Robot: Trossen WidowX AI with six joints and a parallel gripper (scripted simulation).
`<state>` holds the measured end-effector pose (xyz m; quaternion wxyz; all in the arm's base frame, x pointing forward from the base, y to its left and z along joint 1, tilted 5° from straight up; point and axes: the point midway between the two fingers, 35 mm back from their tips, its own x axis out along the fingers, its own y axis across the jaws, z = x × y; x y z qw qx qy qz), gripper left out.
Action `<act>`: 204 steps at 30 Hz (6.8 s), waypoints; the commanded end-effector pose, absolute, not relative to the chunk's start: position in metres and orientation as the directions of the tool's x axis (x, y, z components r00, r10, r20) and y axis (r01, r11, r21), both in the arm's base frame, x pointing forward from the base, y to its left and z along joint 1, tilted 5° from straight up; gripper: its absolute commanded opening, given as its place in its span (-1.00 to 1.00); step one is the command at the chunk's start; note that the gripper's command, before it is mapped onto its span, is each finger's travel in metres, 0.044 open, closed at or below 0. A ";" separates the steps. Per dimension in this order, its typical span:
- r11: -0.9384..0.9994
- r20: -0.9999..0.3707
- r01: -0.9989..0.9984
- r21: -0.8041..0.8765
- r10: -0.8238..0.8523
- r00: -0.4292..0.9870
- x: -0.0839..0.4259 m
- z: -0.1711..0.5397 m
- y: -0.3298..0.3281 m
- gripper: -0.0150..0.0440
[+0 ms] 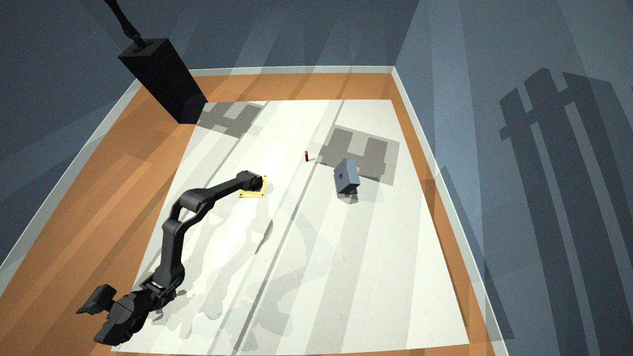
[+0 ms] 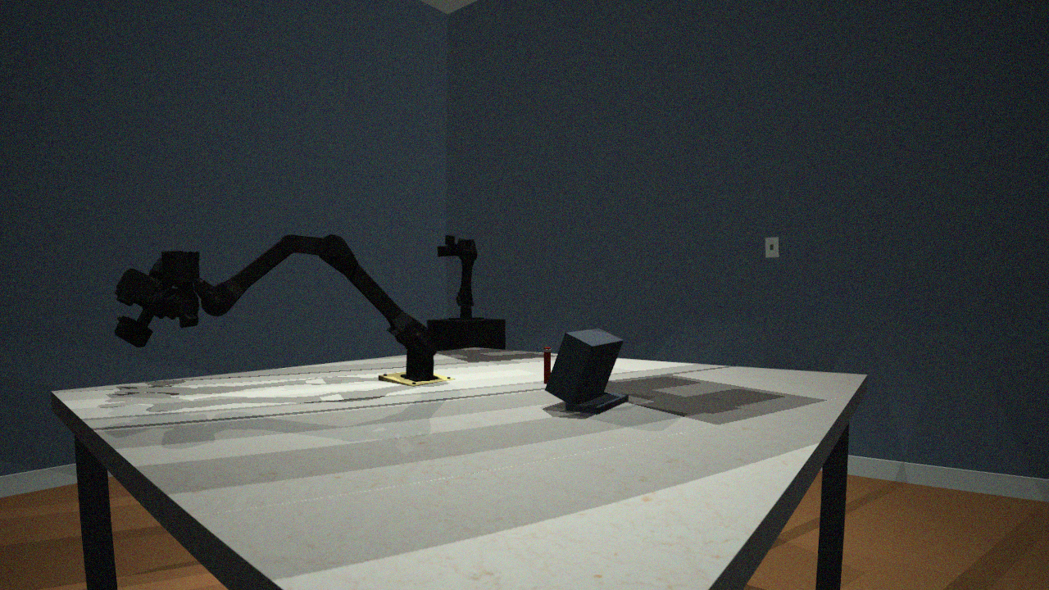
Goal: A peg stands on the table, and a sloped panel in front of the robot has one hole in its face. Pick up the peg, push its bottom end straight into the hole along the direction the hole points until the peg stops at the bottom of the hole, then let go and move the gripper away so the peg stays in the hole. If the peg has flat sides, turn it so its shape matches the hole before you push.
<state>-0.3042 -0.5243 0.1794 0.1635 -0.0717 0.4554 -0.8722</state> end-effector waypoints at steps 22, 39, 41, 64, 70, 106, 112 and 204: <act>-0.364 -0.150 0.495 -0.789 -0.667 -0.730 -0.128 0.180 -0.581 1.00; -0.165 -0.244 0.628 -0.761 -0.823 -0.513 0.004 0.181 -0.584 1.00; -0.140 -0.256 0.639 -0.756 -0.836 -0.485 0.019 0.180 -0.582 1.00; 0.164 -0.400 0.710 -0.685 -0.899 -0.178 0.174 0.172 -0.530 1.00; 0.247 -0.436 0.707 -0.663 -0.895 -0.096 0.212 0.170 -0.509 1.00; 0.673 -0.618 0.472 -0.570 -0.729 0.294 0.375 0.163 -0.329 1.00; 0.731 -0.653 0.425 -0.534 -0.676 0.342 0.392 0.161 -0.293 1.00; 0.927 -0.993 -0.375 -0.014 0.031 0.115 0.242 0.160 0.164 1.00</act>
